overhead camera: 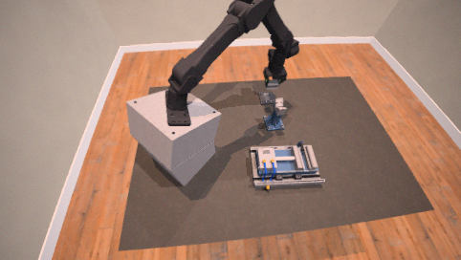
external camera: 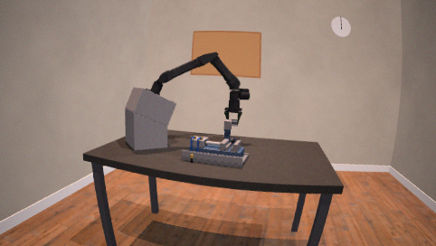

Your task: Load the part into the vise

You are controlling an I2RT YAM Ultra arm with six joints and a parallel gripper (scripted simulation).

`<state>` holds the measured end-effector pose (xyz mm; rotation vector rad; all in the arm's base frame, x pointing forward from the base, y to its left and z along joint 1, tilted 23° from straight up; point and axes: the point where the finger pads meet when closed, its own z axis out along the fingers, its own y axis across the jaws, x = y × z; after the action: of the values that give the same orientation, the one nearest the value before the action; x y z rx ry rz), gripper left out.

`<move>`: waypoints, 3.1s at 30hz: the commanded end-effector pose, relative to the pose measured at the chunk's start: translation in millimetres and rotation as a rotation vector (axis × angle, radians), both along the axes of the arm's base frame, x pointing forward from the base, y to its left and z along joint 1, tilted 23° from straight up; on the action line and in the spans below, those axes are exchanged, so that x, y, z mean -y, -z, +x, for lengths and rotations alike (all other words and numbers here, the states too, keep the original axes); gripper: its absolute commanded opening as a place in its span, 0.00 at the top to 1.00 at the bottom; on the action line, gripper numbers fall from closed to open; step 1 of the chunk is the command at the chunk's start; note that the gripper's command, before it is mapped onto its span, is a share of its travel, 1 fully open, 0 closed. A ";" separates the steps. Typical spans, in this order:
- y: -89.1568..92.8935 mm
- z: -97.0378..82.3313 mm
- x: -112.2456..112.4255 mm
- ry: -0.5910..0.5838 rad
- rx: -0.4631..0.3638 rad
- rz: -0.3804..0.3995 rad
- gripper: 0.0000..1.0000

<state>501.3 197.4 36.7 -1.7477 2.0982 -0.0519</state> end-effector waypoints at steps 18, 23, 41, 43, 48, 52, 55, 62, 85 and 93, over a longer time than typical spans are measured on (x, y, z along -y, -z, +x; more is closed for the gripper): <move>-95.4 -22.8 21.3 0.001 0.033 0.021 1.00; -109.0 -28.3 24.9 0.001 0.033 0.021 1.00; -124.6 -35.1 28.0 0.002 0.032 0.022 1.00; -124.7 -35.1 28.1 0.002 0.032 0.022 1.00; -124.7 -35.1 28.1 0.002 0.032 0.022 1.00; -124.7 -35.1 28.1 0.002 0.032 0.022 1.00; -124.7 -35.1 28.1 0.002 0.032 0.022 1.00; -124.7 -35.1 28.1 0.002 0.032 0.022 1.00; -124.6 -34.8 29.3 0.003 0.032 0.021 1.00; -122.5 -33.8 32.9 0.000 0.035 0.020 1.00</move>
<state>463.4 169.2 134.3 -1.7579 2.1086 -0.0449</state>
